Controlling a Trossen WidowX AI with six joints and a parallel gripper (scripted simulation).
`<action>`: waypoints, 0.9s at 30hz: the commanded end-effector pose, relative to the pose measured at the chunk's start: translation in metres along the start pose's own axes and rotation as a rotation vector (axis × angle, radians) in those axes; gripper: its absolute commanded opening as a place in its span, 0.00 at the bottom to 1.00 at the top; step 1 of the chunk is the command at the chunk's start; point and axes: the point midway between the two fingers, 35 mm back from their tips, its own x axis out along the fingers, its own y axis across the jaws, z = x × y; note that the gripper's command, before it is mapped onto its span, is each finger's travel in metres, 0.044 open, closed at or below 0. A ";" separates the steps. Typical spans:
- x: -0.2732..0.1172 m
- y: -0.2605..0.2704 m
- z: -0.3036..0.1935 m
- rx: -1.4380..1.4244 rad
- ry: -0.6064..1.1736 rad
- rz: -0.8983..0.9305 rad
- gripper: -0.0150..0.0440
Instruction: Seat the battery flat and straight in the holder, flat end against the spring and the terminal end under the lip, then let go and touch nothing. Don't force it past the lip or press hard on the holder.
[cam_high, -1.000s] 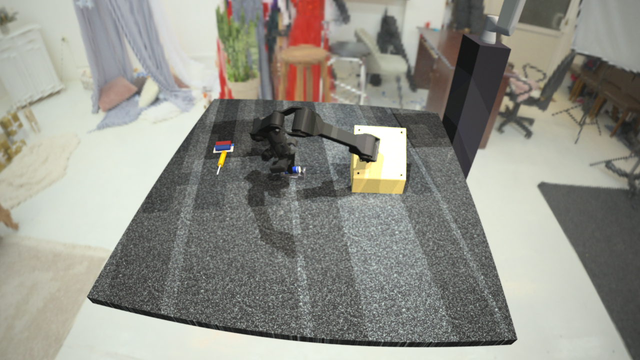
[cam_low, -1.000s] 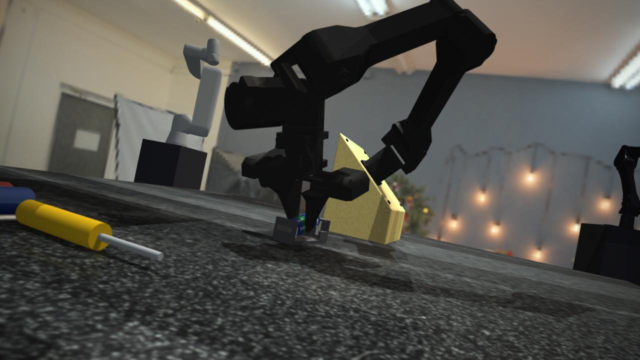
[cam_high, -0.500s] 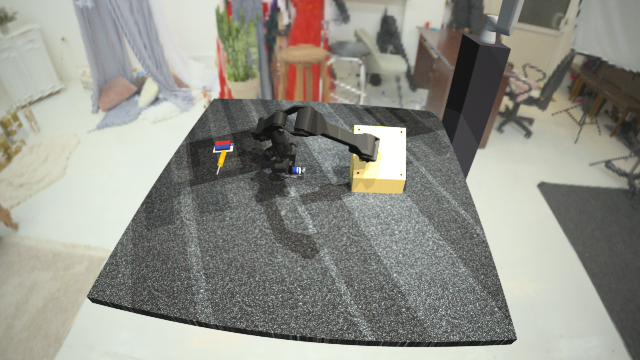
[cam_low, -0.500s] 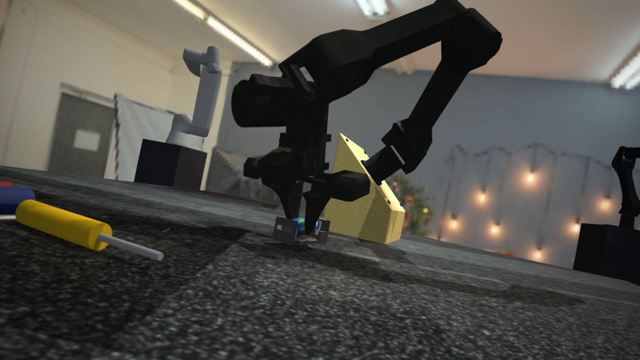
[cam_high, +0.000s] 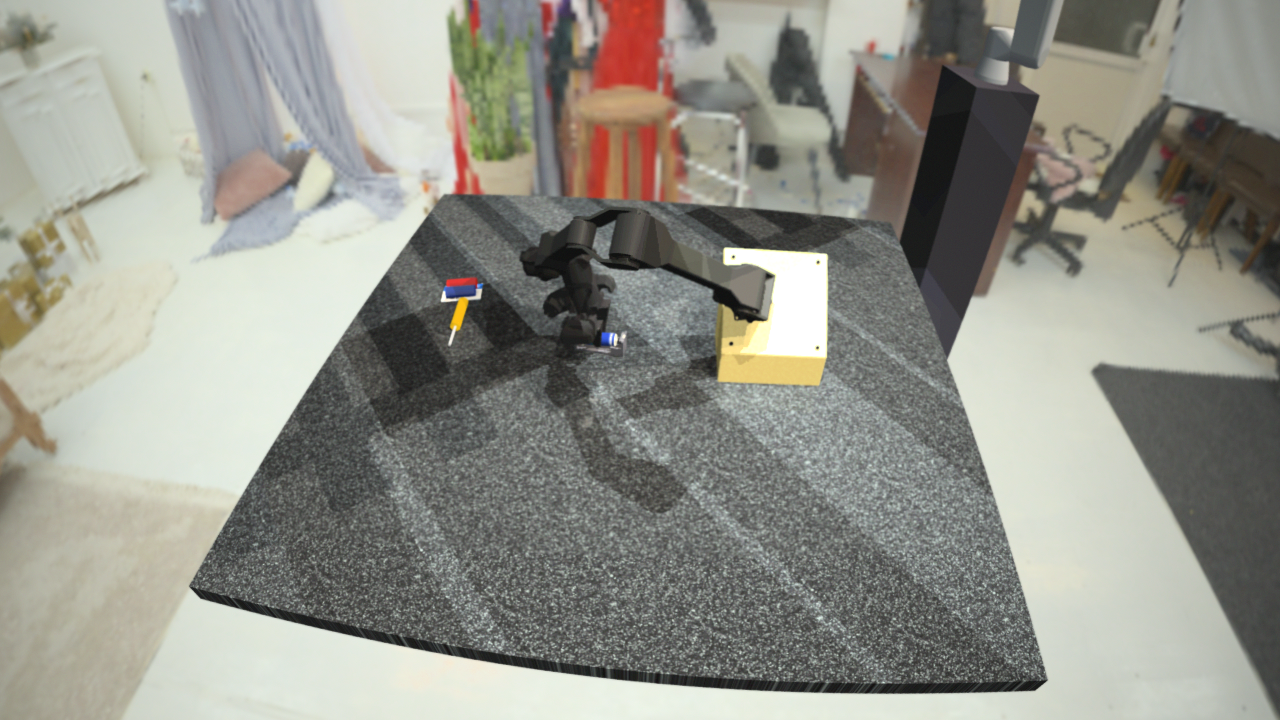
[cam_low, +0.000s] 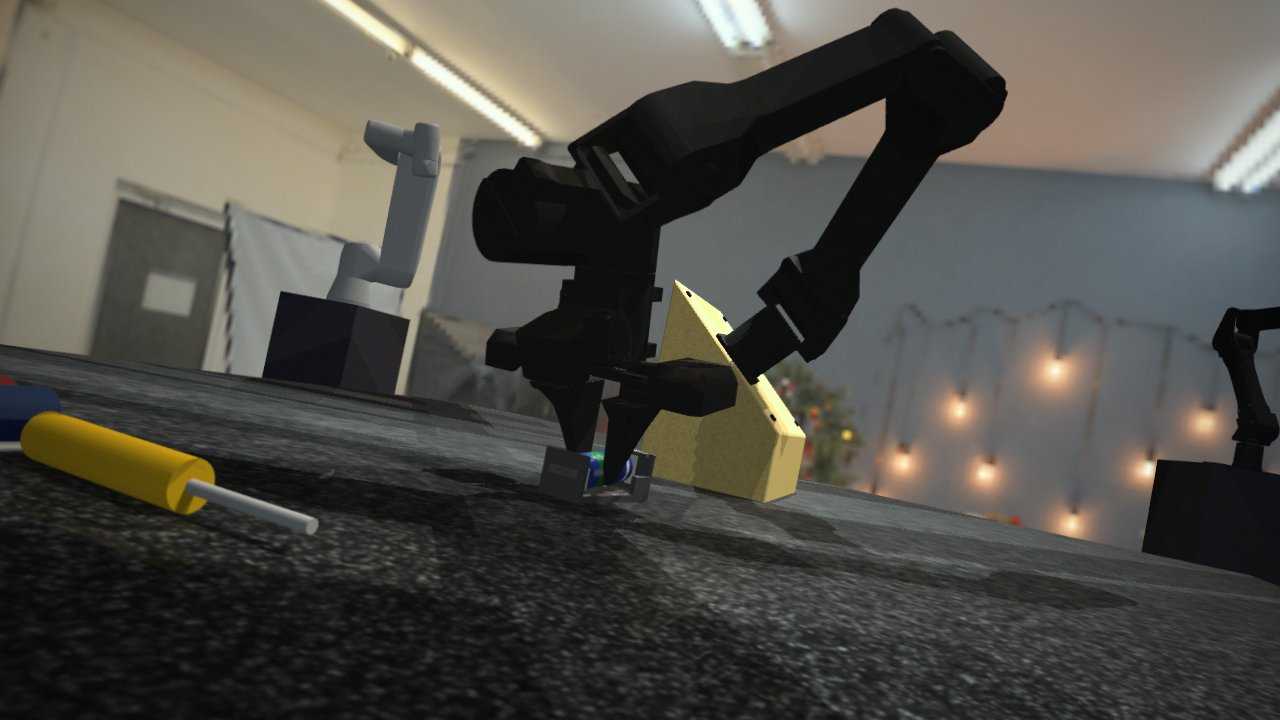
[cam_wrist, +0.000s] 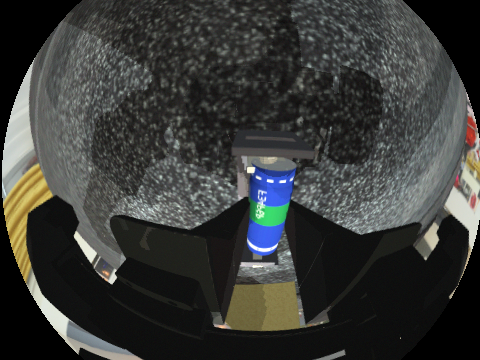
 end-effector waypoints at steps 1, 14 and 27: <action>-0.001 0.000 0.003 -0.006 -0.028 -0.003 0.40; 0.002 0.002 0.000 -0.009 -0.079 -0.004 0.40; 0.003 0.003 -0.005 -0.010 -0.102 -0.006 0.40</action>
